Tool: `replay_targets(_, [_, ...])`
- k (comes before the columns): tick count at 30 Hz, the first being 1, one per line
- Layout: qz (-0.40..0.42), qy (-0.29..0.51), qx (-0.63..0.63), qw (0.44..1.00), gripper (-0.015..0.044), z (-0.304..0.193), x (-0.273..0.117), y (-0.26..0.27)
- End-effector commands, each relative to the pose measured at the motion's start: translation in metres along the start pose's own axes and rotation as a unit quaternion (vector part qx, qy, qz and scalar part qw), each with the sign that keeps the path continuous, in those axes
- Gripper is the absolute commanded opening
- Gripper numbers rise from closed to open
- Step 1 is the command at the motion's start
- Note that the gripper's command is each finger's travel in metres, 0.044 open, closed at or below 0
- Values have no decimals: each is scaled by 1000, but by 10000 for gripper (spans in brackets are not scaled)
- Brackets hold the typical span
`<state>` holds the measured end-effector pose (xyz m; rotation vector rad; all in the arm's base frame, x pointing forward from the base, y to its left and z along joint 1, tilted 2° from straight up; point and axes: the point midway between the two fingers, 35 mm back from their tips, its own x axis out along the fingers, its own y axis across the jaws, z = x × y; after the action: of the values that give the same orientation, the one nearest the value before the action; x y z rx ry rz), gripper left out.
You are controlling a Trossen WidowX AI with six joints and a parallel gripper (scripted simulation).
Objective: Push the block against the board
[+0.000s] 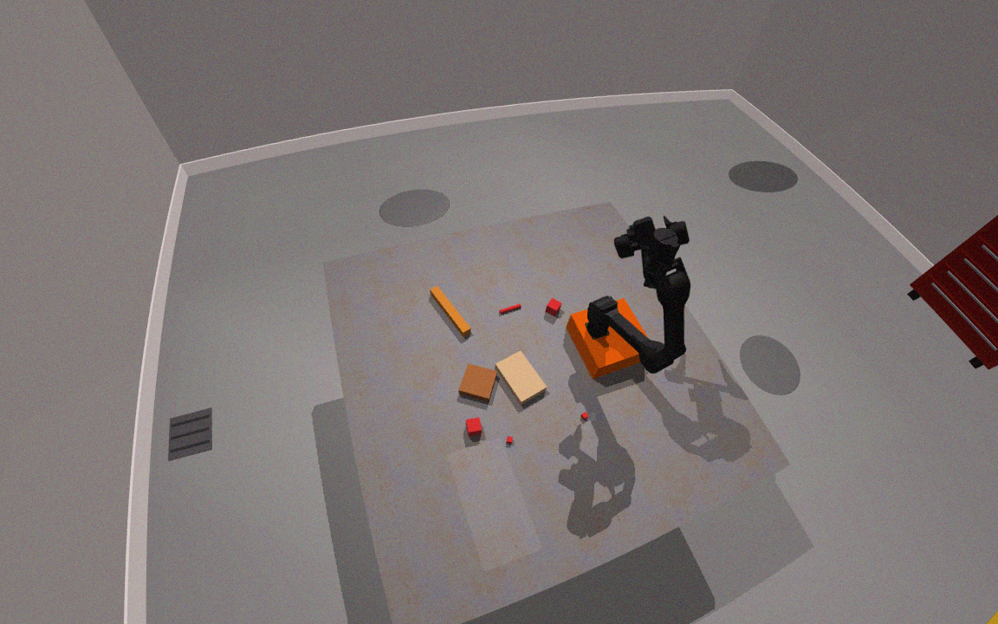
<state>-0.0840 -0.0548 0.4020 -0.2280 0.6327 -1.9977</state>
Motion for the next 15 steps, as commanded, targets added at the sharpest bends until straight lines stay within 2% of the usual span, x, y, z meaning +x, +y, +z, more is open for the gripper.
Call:
replay_targets(1, [0, 0, 0, 1000, 374, 0, 0, 0])
replay_targets(4, [11, 0, 4, 1000, 295, 3, 4, 4])
replay_targets(15, [185, 26, 55, 981, 6, 41, 59, 95])
